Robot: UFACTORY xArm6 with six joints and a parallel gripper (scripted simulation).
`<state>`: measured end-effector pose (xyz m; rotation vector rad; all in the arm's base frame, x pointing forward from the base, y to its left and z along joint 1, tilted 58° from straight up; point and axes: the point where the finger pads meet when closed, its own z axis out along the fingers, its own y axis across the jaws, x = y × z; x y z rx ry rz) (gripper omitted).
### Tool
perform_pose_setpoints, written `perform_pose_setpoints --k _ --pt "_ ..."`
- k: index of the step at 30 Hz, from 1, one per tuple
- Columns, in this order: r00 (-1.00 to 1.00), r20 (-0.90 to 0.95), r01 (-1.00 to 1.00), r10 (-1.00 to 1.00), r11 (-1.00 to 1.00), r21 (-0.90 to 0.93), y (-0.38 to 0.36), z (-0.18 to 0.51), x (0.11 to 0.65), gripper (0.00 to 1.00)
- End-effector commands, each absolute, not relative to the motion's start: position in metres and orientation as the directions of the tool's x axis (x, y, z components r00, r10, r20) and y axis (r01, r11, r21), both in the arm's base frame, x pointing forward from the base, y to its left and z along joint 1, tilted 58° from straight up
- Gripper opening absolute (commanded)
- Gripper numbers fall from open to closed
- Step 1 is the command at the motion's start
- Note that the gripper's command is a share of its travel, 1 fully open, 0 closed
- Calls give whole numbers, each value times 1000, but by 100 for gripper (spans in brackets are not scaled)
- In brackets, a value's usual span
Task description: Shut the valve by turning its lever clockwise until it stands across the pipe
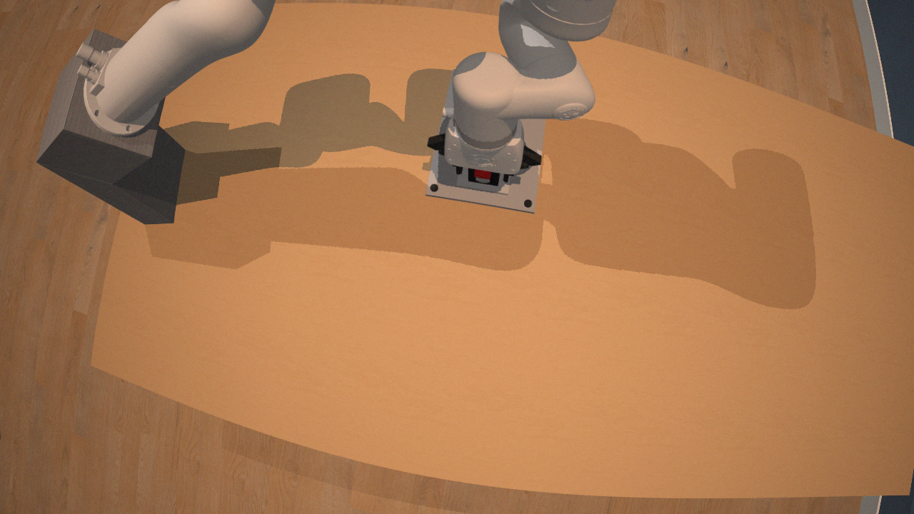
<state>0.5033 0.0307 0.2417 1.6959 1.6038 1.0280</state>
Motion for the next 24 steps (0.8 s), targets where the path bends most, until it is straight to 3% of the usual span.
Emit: perform_pose_setpoints --k 1,19,20,24 --pt "-21 140 539 990 -107 835 31 242 504 68" --pt "-21 140 539 990 -107 835 31 242 505 68" --pt "-21 140 539 990 -107 835 31 242 505 0" --pt "-21 140 539 990 -107 835 31 242 505 0"
